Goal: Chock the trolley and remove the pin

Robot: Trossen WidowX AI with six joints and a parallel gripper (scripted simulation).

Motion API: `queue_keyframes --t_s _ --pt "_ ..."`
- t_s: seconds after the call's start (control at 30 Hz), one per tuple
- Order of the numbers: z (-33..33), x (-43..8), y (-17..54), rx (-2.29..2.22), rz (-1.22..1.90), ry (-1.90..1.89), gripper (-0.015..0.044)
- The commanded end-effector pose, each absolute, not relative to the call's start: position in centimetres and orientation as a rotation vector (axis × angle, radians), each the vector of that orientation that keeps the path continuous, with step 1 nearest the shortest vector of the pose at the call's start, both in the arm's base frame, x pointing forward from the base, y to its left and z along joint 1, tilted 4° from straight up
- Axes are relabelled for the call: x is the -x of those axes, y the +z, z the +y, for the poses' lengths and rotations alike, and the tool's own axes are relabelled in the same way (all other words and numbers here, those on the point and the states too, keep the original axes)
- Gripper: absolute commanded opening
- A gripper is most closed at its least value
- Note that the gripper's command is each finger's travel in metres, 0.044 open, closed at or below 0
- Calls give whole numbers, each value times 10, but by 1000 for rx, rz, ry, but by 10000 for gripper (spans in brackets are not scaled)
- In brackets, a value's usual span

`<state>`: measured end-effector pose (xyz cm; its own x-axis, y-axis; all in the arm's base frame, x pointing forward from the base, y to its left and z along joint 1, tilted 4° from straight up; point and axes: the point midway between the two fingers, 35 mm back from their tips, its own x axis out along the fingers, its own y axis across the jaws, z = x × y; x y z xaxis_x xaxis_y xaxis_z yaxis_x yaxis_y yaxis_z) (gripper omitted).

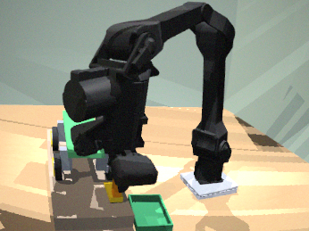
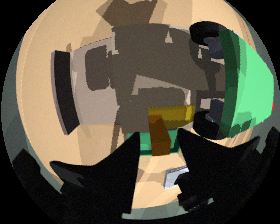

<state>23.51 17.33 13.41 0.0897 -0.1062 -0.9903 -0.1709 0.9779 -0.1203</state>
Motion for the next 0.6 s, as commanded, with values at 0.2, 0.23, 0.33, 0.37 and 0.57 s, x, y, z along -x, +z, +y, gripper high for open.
queue_keyframes --t_s 0.2,0.23,0.33,0.37,0.57 --pt "178 -232 166 224 1475 45 190" --pt "178 -232 169 224 1475 45 190" --pt "179 -232 178 224 1475 45 190" --pt "179 -231 181 224 1475 45 190" --pt "179 -231 179 225 1480 49 269"
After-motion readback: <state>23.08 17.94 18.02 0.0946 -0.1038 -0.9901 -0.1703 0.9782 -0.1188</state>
